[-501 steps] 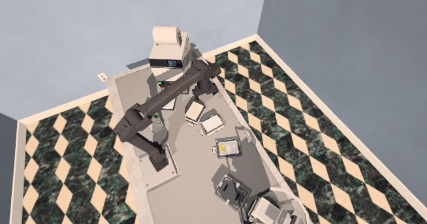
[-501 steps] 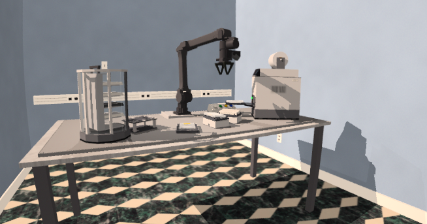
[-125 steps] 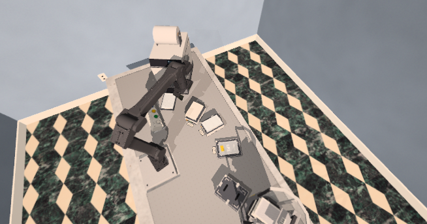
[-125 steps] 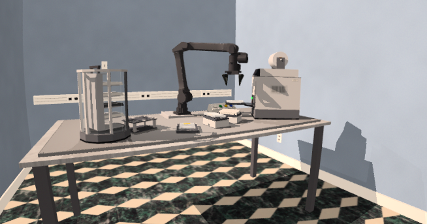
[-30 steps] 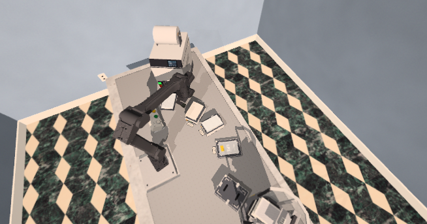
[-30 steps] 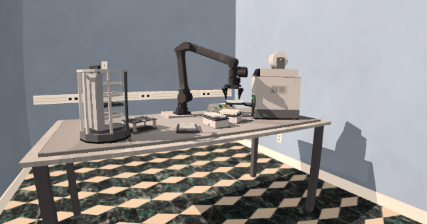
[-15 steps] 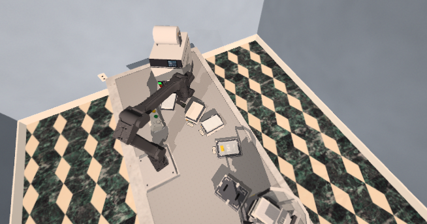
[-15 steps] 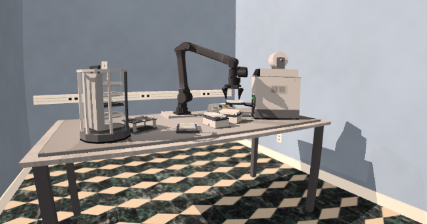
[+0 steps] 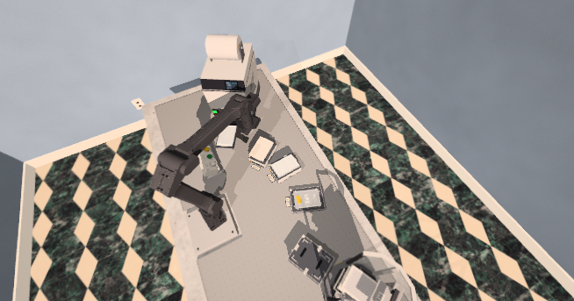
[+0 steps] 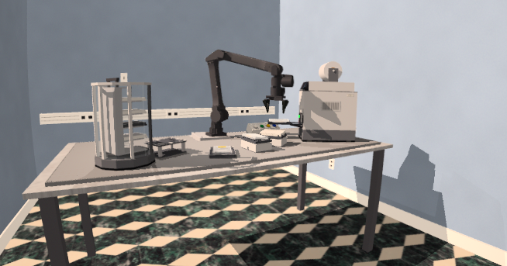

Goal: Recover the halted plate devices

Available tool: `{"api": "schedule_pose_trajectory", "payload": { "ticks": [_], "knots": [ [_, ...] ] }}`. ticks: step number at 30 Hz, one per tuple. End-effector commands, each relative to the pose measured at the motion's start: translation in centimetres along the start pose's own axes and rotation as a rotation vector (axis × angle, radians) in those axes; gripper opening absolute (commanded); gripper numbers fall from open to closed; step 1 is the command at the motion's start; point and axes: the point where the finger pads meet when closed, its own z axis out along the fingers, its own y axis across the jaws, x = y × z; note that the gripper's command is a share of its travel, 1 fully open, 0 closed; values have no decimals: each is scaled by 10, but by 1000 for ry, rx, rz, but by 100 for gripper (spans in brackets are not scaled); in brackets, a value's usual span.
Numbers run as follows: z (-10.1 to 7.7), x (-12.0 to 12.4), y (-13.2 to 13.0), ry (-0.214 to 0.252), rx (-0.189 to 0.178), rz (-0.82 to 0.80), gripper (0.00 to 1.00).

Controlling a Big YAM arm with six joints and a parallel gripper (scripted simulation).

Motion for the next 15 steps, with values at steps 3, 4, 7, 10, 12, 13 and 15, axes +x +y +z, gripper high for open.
{"api": "schedule_pose_trajectory", "payload": {
  "ticks": [3,4,7,10,12,13,15],
  "knots": [
    [-42,1,-18,0,79,2,100],
    [-31,1,-21,0,45,2,100],
    [-45,2,-19,0,60,2,100],
    [-60,2,-17,0,78,2,100],
    [-64,2,-17,0,74,2,100],
    [-65,2,-17,0,69,2,100],
    [-70,2,-17,1,68,2,100]
  ]
}}
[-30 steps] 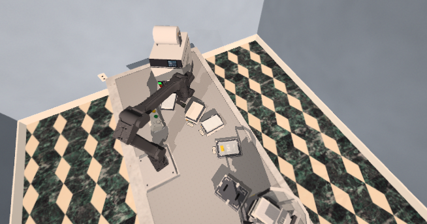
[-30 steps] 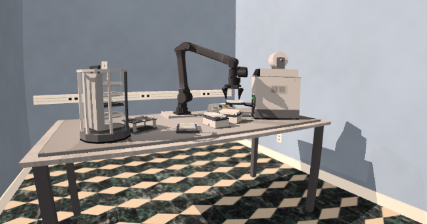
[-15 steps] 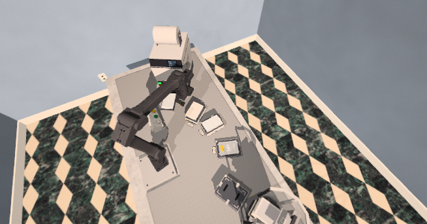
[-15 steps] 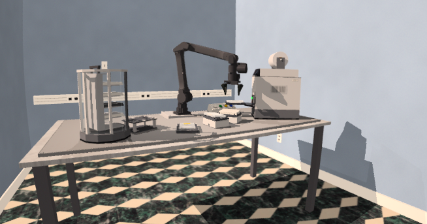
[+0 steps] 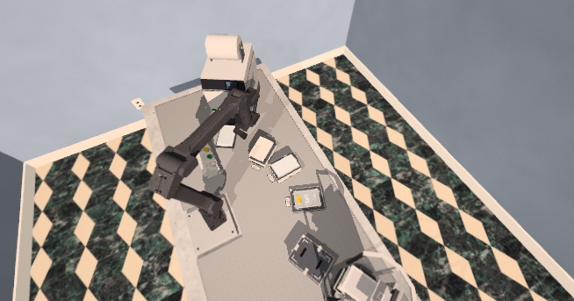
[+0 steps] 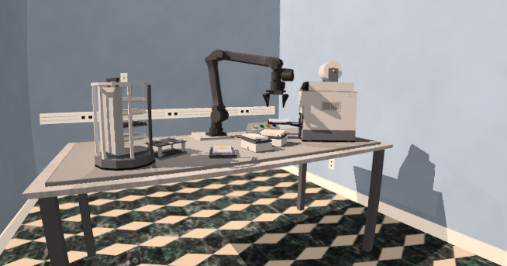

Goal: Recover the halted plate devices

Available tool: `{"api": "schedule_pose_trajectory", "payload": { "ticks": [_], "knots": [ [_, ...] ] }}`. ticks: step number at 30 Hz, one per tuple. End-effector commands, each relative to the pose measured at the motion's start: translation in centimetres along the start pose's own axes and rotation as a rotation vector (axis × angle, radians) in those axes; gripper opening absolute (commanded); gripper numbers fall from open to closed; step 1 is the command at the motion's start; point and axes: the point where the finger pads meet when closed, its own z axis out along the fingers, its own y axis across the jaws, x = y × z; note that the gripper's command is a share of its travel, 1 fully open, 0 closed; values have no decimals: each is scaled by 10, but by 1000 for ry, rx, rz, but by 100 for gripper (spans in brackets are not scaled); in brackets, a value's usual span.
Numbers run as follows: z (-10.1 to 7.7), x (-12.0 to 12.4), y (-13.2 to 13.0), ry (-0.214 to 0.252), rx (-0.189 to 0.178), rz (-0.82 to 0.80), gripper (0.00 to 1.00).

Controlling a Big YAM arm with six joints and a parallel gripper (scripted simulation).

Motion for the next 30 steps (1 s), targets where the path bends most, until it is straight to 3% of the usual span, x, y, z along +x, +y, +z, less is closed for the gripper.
{"api": "schedule_pose_trajectory", "payload": {
  "ticks": [1,5,6,11,30],
  "knots": [
    [-41,3,-17,1,77,2,100],
    [-48,3,-16,1,81,2,100],
    [-39,3,-20,0,51,2,100],
    [-59,4,-16,1,71,2,100],
    [-59,4,-19,1,82,2,100]
  ]
}}
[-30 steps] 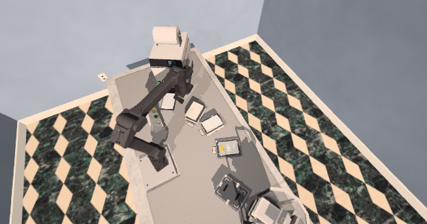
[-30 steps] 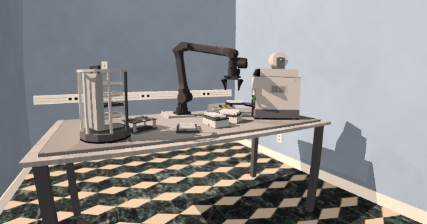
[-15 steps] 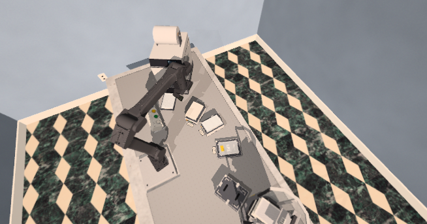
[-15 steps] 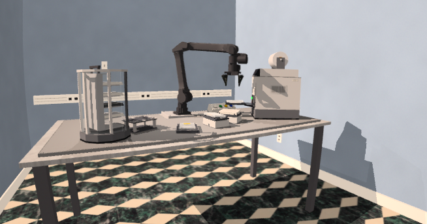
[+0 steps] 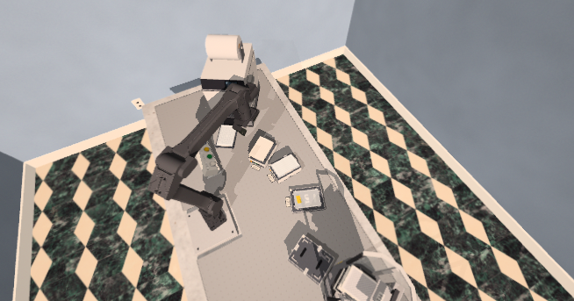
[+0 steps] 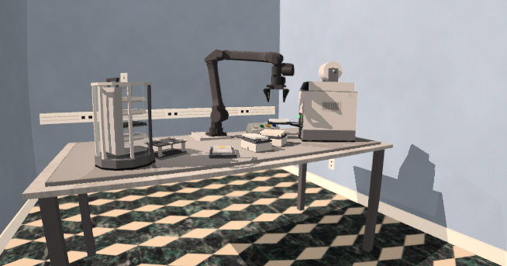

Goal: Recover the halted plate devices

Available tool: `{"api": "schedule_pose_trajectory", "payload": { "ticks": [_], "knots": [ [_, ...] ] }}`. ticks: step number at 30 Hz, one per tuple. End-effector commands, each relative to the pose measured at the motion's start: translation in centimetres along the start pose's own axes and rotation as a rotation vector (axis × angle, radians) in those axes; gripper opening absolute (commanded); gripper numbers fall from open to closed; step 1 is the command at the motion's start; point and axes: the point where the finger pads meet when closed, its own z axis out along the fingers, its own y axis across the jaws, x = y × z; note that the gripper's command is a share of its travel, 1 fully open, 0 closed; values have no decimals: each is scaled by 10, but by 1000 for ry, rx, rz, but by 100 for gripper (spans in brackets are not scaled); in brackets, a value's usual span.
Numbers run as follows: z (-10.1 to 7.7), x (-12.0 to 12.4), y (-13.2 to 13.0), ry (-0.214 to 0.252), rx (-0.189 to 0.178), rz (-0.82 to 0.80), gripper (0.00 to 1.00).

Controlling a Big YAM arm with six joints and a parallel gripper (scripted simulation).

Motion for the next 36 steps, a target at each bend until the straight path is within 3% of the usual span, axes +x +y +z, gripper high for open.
{"api": "schedule_pose_trajectory", "payload": {
  "ticks": [1,20,21,26,27,28,36],
  "knots": [
    [-30,4,-17,1,75,2,100],
    [-30,4,-17,1,75,2,100],
    [-32,-7,-15,-3,81,33,100],
    [-34,-17,-13,-7,86,133,100],
    [-19,-21,-15,-3,46,167,100],
    [-16,-24,-13,-3,40,200,100],
    [-15,-50,2,-10,36,467,100]
  ]
}}
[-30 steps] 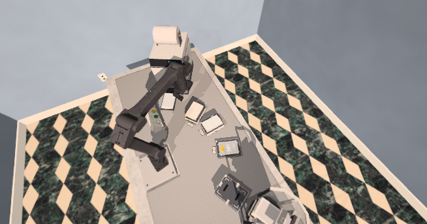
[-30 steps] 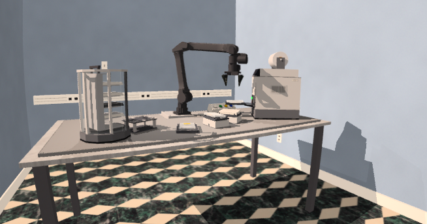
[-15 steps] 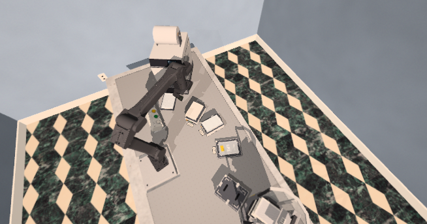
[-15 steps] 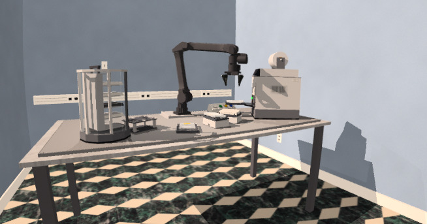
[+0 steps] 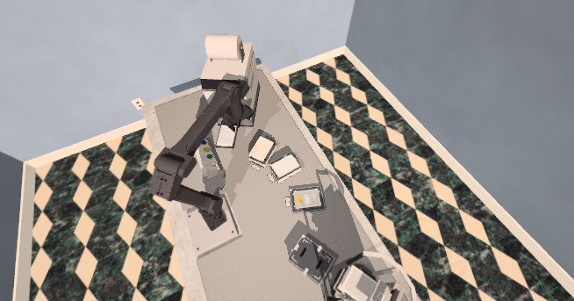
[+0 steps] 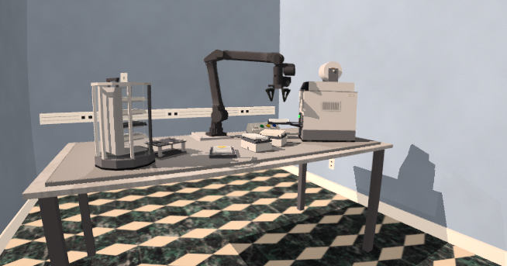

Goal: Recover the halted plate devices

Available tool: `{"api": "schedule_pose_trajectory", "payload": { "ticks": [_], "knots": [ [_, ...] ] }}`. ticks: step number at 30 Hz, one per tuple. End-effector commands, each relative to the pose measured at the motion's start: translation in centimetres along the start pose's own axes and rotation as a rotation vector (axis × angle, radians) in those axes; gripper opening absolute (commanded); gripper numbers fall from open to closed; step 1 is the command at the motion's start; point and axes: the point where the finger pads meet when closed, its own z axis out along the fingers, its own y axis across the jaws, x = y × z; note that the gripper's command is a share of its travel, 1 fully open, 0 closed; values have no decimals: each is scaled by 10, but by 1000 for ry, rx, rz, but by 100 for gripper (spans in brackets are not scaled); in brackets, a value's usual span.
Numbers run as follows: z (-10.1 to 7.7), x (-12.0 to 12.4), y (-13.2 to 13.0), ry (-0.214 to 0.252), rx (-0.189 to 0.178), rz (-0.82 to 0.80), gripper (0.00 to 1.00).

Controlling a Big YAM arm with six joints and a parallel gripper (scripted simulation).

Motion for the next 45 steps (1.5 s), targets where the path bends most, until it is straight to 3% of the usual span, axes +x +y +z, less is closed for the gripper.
{"api": "schedule_pose_trajectory", "payload": {
  "ticks": [1,18,30,34,37,45],
  "knots": [
    [-12,-14,4,-6,29,190,100],
    [-18,-68,13,-32,36,690,100],
    [-20,-64,12,-42,35,1017,100],
    [-28,-78,25,-58,46,850,100],
    [-24,-83,36,-47,38,750,100],
    [-13,-96,53,-25,24,757,100]
  ]
}}
